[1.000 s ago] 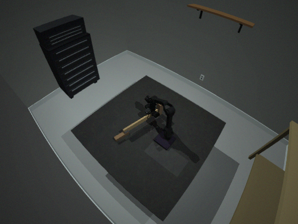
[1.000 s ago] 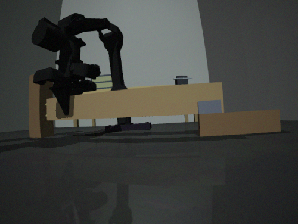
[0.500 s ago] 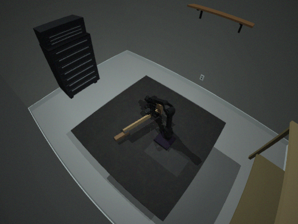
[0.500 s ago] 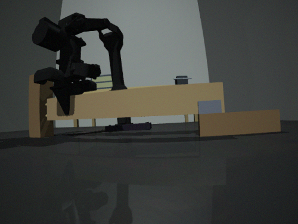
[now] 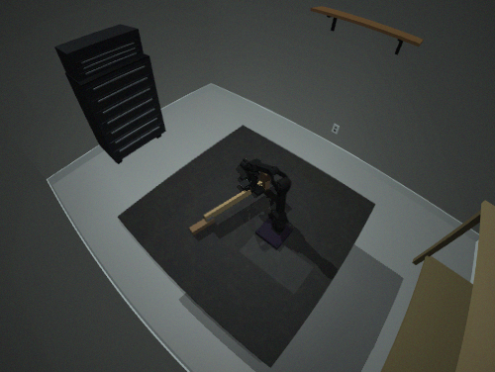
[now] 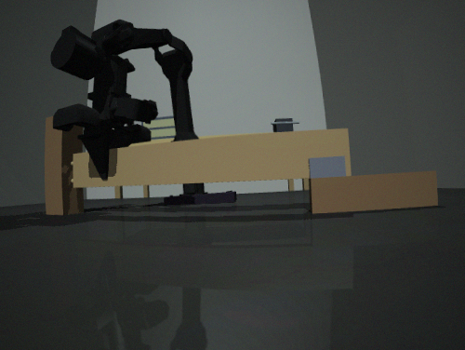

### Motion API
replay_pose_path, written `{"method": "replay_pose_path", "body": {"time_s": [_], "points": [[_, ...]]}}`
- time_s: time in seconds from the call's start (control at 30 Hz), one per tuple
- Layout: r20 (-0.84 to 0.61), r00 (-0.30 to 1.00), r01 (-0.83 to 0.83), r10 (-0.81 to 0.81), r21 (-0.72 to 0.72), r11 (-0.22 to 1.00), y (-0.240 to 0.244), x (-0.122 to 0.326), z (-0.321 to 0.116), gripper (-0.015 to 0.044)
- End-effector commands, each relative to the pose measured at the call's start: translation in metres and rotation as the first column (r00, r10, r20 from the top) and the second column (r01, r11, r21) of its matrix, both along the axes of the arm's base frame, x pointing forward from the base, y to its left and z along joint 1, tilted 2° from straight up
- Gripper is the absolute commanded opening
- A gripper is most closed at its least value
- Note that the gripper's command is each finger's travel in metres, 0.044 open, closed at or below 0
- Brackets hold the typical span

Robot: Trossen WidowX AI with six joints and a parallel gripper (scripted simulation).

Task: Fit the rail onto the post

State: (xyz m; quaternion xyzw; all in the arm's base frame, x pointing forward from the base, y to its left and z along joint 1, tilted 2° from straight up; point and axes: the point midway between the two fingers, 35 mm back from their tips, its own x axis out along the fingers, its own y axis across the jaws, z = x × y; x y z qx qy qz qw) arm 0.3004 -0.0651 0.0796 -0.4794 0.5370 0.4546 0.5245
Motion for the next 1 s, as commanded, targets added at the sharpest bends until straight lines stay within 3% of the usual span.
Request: {"method": "replay_pose_path", "body": {"time_s": [0.0,0.97], "points": [[0.003,1.000,0.003,-0.003,0.002,1.000,0.0002,0.0003,0.0001,0.0000],[0.003,1.000,0.003,-0.003,0.001,1.000,-0.0083,-0.0015,-0.0017,0.0000]]}}
